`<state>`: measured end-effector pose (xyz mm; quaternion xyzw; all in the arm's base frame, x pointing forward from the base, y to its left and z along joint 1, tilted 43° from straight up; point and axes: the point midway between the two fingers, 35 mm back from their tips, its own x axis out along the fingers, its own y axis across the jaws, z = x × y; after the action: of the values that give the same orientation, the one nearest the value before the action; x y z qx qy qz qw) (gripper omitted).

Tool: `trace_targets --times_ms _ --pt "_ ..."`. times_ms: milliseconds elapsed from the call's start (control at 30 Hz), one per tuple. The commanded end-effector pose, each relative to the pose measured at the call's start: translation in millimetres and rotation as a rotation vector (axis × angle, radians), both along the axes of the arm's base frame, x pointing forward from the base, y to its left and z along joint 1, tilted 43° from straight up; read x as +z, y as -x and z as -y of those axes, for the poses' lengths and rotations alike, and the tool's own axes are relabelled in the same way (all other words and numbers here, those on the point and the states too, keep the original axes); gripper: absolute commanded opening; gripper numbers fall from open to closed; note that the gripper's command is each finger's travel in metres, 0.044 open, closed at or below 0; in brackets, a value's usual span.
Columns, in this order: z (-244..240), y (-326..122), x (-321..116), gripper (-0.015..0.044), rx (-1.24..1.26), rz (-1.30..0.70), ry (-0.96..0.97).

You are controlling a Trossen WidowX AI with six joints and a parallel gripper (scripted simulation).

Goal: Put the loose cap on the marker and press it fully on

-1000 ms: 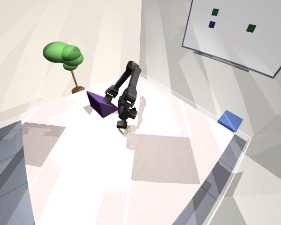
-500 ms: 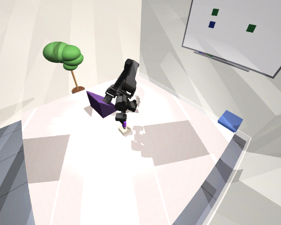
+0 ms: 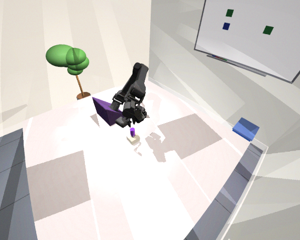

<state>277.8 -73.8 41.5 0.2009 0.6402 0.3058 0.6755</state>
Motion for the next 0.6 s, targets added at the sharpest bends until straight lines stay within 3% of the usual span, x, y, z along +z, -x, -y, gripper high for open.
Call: trace_targets --times_ms 0,67,567 --pt "-1.5 -0.1 -1.6 0.0046 -0.153 -0.134 0.000" --pt "-1.5 -0.1 -1.6 0.0000 -0.153 -0.134 0.000" --pt "-4.6 -0.1 -4.9 0.0000 -0.153 -0.134 0.000"
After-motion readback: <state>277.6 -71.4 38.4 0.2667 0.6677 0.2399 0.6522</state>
